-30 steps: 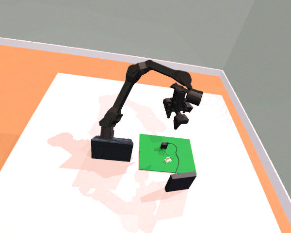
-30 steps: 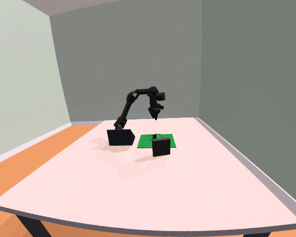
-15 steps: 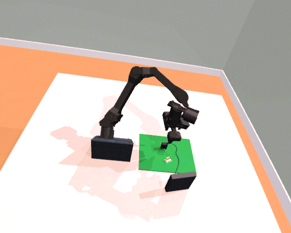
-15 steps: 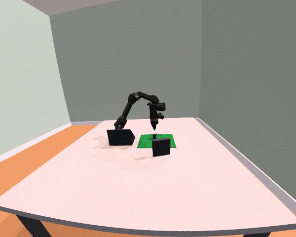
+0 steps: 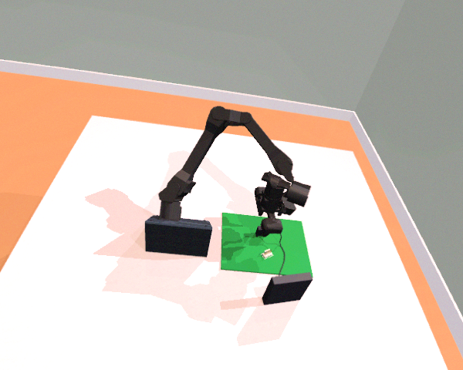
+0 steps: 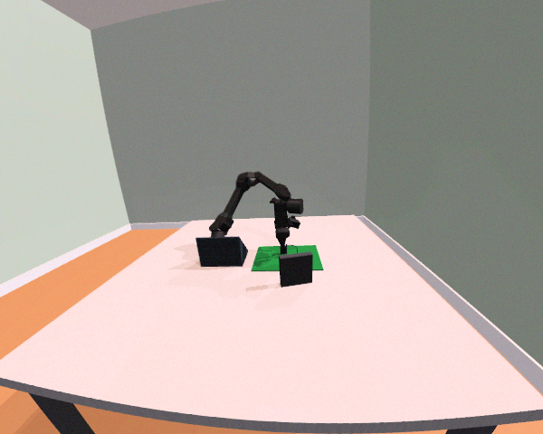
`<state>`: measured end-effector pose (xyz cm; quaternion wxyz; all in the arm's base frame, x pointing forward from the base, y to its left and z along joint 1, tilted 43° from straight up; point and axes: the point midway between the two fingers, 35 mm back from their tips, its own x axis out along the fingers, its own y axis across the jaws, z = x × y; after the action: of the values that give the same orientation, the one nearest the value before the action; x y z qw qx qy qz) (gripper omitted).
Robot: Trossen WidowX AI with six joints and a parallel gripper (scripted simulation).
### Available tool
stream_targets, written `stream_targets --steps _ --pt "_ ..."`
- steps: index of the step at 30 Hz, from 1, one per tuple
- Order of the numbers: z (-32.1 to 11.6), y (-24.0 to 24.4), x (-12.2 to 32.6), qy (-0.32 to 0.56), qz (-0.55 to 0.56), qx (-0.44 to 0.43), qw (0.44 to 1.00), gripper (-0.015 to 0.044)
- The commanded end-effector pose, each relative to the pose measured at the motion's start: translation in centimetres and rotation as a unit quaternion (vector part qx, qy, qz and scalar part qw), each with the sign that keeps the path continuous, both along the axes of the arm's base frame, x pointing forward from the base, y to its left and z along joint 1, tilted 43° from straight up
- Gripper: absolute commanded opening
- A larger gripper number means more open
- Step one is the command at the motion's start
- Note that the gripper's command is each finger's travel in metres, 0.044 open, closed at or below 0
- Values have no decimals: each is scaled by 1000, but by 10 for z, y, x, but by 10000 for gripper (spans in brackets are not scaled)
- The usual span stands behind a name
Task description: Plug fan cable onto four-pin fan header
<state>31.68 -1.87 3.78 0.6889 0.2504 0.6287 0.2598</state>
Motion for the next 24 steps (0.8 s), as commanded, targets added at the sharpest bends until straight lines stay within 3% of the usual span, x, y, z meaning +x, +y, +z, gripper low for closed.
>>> stream_targets --steps 1,24 --pt "-5 6 -1 4 0 3 1000 440" --pt "-30 30 0 3 0 4 1000 440"
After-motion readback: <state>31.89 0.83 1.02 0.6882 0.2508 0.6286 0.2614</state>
